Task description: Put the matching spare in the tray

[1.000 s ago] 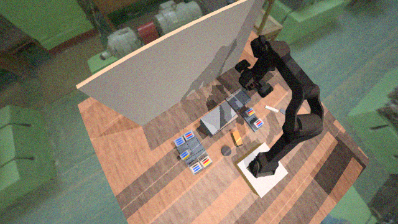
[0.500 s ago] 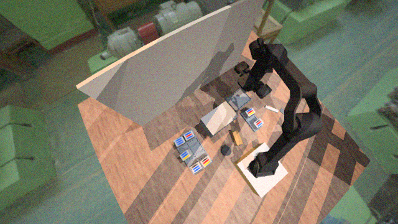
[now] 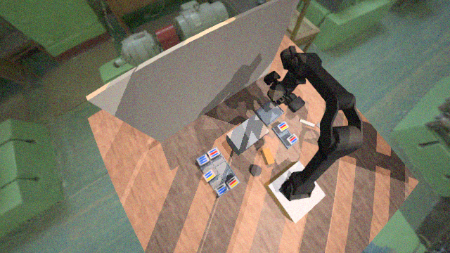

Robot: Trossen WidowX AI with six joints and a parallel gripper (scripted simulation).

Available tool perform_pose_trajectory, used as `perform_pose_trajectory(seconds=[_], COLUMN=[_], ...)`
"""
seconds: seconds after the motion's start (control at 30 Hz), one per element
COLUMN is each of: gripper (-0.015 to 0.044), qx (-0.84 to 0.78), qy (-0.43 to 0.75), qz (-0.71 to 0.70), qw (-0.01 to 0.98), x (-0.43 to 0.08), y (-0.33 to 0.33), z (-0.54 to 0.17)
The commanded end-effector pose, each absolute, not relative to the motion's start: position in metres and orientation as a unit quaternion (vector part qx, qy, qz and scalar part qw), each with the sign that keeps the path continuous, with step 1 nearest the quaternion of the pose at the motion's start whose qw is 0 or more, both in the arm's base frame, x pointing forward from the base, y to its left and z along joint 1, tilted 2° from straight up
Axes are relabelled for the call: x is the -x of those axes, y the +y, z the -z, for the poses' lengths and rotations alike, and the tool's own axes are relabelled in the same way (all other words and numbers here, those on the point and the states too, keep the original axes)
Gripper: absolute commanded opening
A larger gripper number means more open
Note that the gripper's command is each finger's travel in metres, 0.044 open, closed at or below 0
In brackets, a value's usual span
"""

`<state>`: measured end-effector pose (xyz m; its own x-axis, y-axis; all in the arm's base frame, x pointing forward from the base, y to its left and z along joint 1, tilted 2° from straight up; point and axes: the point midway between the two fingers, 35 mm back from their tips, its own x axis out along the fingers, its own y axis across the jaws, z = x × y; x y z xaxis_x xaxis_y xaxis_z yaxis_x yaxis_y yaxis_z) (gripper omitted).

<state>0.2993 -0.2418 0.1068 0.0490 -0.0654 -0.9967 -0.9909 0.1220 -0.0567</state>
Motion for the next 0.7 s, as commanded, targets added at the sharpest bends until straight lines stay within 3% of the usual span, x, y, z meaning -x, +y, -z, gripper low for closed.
perform_pose_trajectory(seconds=[0.0, 0.67], gripper=[0.0, 0.0], qx=[0.496, 0.496], qy=[0.529, 0.529], qz=[-0.441, -0.441], qw=[0.528, 0.528], x=[-0.3, -0.302], y=[-0.242, -0.243], z=[-0.101, -0.081])
